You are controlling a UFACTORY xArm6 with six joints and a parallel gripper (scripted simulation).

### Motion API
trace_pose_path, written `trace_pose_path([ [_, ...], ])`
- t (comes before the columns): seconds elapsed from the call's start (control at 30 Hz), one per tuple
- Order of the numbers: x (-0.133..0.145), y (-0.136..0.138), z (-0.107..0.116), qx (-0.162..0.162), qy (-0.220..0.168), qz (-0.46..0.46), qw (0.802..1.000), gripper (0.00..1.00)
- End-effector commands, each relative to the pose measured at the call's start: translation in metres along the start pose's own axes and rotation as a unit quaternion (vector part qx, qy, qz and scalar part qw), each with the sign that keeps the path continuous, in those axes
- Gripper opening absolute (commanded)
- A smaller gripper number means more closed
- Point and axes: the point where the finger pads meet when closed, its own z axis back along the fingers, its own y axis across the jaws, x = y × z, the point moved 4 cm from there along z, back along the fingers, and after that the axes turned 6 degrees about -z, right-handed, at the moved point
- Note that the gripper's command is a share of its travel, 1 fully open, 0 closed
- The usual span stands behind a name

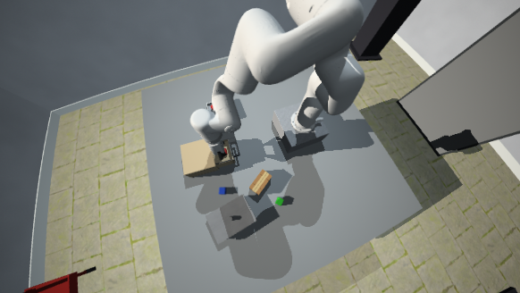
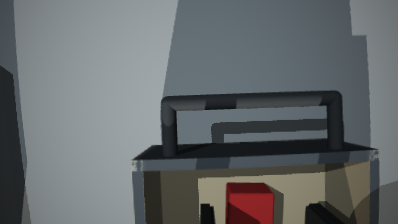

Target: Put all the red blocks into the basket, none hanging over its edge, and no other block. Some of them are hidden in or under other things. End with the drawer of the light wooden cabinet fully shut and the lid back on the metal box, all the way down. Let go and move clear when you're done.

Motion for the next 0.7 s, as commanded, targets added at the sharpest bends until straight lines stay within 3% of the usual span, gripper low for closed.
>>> trace_pose_path([
  [0.0,0.0018,0.0003,-0.0032,0.000,-0.002,0.000,1.000,0.60],
  [0.67,0.0020,0.0003,-0.0094,0.000,-0.002,0.000,1.000,0.60],
])
